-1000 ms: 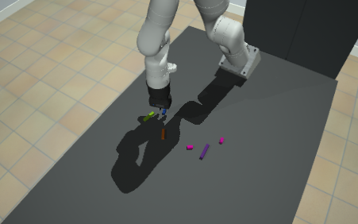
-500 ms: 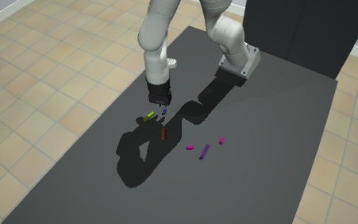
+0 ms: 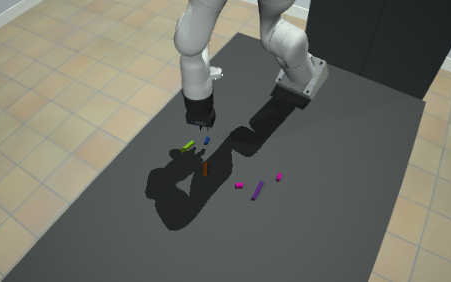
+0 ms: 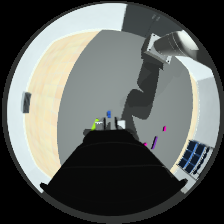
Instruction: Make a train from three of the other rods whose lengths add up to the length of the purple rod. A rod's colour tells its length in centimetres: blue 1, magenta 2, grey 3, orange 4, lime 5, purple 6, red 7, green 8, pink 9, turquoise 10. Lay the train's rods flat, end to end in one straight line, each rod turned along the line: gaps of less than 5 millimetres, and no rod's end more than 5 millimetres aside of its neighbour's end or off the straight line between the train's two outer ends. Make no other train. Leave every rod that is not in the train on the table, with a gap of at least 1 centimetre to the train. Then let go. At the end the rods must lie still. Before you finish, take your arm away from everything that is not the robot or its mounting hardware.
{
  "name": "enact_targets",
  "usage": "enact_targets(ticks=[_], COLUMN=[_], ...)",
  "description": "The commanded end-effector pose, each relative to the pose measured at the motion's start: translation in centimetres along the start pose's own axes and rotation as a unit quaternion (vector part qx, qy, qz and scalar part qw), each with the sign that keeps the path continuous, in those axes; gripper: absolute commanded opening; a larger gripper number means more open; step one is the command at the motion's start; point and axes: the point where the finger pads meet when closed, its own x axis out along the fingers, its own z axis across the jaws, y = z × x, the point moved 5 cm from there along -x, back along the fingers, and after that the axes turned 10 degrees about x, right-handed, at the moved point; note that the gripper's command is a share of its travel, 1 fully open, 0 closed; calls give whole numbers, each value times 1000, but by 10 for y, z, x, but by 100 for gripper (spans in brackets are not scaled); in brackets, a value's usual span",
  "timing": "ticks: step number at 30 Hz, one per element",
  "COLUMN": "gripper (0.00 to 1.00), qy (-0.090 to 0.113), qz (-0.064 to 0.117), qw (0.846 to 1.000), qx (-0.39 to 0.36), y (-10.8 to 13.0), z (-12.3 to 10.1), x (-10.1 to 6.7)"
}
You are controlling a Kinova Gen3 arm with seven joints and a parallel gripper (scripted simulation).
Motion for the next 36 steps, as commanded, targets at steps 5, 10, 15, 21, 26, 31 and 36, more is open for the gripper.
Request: enact_targets(ticks=[5, 10, 15, 21, 26, 31, 36], gripper=[54, 54, 54, 100, 100, 100, 100], qy=[4, 4, 4, 4, 4, 4, 4], qz=[-4, -4, -4, -4, -4, -4, -4], qw=[1000, 1000, 1000, 1000, 1000, 1000, 1000], qx=[2, 2, 2, 2, 2, 2, 2], y=[-1, -1, -1, -1, -1, -1, -1], z=[-2, -2, -2, -2, -2, -2, -2], x=[-9, -11, -12, -12, -12, -12, -12])
